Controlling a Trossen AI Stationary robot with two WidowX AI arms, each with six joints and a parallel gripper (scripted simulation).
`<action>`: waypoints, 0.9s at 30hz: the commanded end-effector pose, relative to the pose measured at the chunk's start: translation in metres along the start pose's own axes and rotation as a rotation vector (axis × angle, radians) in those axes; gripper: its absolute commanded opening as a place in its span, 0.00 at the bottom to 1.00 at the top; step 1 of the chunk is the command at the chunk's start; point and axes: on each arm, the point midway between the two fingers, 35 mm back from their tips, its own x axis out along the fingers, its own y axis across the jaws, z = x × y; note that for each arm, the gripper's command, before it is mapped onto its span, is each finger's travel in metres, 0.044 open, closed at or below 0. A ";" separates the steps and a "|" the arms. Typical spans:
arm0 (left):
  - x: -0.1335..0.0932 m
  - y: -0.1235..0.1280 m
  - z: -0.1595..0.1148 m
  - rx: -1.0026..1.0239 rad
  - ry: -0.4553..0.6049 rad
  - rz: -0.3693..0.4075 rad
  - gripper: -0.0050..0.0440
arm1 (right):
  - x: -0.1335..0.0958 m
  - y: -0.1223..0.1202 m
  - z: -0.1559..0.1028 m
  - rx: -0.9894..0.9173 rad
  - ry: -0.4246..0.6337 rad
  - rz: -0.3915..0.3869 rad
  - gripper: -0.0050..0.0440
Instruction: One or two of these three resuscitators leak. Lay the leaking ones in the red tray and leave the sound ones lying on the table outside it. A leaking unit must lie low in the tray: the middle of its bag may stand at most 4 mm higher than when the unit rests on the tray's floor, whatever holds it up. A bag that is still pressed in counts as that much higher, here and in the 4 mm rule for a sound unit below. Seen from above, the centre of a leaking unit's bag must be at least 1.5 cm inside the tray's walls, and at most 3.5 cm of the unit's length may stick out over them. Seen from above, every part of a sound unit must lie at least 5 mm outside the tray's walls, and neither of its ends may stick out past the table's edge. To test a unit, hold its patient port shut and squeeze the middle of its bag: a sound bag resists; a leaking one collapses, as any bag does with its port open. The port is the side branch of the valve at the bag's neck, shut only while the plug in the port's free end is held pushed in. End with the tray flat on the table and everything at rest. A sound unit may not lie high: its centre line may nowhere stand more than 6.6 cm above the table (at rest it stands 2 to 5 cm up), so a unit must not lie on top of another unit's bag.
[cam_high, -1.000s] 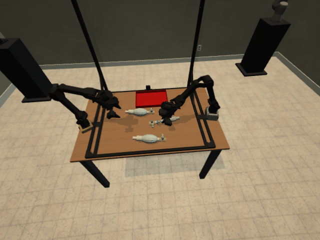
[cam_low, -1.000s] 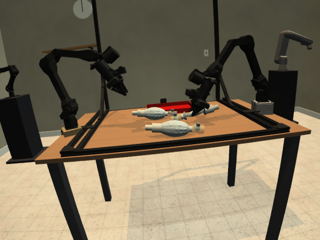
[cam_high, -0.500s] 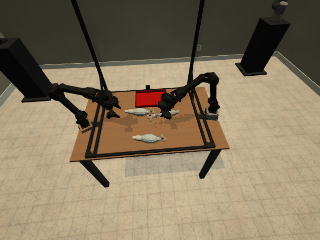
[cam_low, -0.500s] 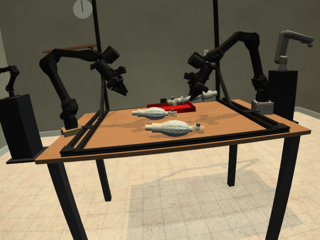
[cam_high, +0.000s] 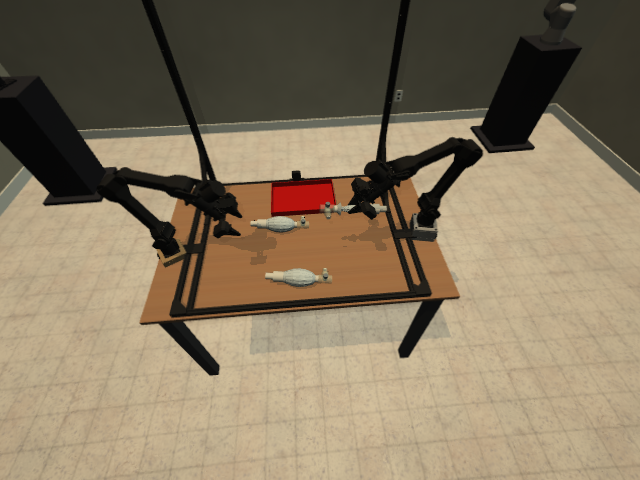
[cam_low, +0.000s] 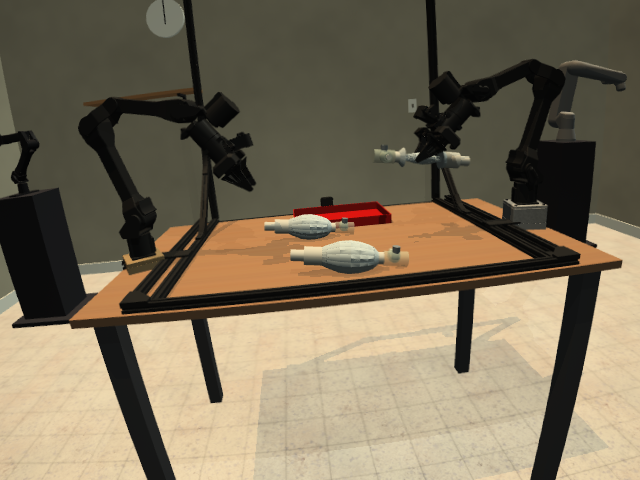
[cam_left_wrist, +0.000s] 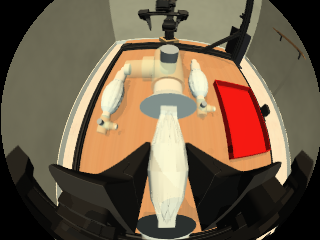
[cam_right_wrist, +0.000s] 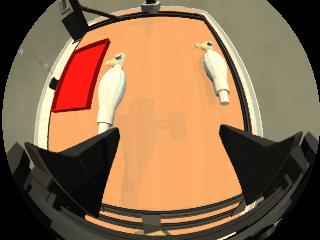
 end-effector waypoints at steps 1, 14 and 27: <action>-0.011 -0.001 0.004 0.002 -0.043 0.001 0.10 | 0.000 0.000 0.000 0.000 0.000 0.000 1.00; -0.054 -0.006 -0.024 0.011 -0.166 0.015 0.10 | 0.000 0.000 0.000 -0.001 0.000 0.000 1.00; -0.068 -0.067 -0.101 0.133 0.576 -0.130 0.10 | 0.000 0.000 0.000 0.000 0.001 0.001 1.00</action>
